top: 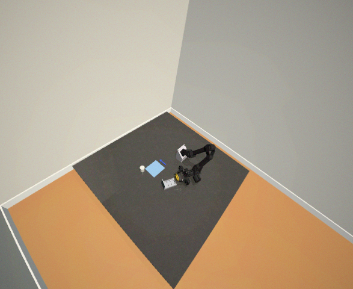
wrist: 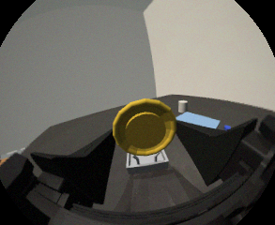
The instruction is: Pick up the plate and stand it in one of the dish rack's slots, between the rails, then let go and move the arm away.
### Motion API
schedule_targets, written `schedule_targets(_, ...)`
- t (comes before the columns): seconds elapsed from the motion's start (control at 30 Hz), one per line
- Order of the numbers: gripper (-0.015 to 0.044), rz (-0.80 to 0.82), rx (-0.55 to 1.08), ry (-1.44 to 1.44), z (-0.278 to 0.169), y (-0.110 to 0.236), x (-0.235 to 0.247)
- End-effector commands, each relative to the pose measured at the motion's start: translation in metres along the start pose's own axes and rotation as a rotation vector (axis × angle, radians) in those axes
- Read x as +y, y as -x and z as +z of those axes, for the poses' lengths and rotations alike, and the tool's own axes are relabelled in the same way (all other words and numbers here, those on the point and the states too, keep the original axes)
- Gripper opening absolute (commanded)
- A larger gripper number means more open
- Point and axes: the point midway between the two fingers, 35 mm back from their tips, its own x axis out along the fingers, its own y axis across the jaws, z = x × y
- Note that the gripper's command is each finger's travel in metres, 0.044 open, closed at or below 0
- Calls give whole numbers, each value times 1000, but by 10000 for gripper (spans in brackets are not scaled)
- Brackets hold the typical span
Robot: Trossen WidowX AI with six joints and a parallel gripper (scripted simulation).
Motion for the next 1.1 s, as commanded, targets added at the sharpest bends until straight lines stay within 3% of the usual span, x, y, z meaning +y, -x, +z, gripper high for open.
schedule_targets(0.0,0,-2,0,6,-8,-5,0)
schedule_targets(0.83,0,4,-4,-12,-20,-34,1)
schedule_targets(1.07,0,6,-4,-18,-40,-34,0)
